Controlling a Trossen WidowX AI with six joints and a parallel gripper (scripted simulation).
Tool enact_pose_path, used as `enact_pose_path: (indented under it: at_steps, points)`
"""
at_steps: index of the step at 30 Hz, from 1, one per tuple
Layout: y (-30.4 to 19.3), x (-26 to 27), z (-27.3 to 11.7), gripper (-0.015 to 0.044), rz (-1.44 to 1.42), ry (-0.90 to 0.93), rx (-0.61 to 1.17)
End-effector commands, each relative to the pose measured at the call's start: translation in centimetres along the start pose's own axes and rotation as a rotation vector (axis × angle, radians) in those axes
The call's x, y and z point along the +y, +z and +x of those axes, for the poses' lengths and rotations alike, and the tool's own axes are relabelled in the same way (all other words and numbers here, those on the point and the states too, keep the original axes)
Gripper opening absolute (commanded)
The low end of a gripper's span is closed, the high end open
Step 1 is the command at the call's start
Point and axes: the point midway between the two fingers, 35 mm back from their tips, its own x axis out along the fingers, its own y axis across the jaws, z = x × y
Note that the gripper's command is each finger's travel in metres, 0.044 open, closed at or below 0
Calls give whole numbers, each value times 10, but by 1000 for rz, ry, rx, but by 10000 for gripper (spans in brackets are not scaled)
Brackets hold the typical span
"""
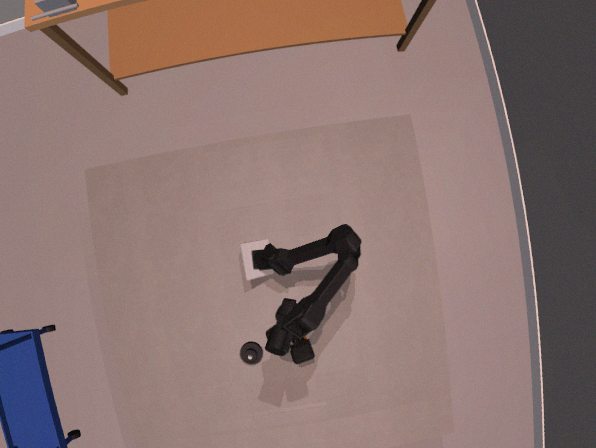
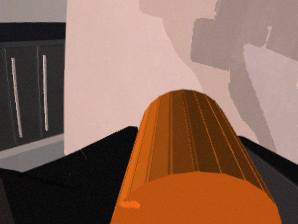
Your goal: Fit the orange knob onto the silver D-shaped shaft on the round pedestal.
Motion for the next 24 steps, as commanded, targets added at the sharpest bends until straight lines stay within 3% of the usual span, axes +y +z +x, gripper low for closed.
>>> enact_pose_path:
  at_steps: [1, 24]
  points:
    - [1, -2, 7, 0, -6, -100, 2]
    - [-2, -22, 54, 0, -20, -707, 7]
